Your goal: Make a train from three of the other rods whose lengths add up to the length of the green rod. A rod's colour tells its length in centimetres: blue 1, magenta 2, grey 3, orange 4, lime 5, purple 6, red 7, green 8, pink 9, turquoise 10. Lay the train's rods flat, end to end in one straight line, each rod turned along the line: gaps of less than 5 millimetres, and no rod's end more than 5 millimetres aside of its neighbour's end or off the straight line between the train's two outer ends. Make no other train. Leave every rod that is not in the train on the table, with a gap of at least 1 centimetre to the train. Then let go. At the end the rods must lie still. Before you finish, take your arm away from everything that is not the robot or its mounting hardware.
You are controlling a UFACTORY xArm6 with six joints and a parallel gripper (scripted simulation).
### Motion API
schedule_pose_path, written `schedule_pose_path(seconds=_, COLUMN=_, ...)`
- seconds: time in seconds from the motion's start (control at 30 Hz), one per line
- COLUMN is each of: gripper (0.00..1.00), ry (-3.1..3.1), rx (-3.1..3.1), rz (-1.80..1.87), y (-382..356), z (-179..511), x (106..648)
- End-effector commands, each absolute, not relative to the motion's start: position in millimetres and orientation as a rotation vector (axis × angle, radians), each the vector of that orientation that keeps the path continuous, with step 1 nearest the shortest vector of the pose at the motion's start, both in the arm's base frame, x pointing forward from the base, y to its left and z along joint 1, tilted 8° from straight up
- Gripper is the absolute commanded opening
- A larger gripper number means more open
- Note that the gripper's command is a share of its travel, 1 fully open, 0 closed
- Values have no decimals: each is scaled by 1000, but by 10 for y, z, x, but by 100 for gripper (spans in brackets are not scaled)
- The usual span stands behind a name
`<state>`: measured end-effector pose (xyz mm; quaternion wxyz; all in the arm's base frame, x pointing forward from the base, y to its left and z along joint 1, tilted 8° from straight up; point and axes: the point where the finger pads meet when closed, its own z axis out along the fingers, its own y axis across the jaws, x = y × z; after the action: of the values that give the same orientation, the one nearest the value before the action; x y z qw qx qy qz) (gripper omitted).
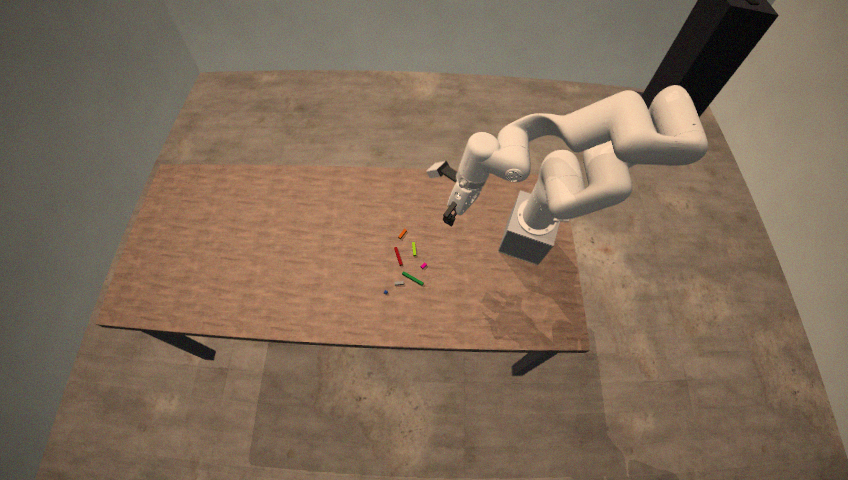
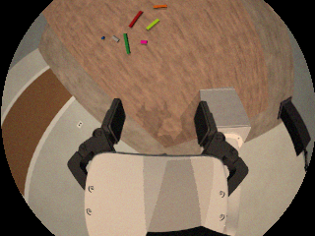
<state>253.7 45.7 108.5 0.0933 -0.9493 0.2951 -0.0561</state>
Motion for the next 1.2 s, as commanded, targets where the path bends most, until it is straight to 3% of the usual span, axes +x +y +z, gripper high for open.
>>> schedule_pose_path(seconds=0.0, gripper=100, ry=875, rx=-2816, rz=-171, y=457, z=1096, x=2548)
schedule_pose_path(seconds=0.7, gripper=100, ry=854, rx=-2818, rz=-168, y=475, z=1095, x=2560)
schedule_pose_path(seconds=1.17, gripper=100, ry=431, rx=-2827, rz=-140, y=812, z=1021, x=2814)
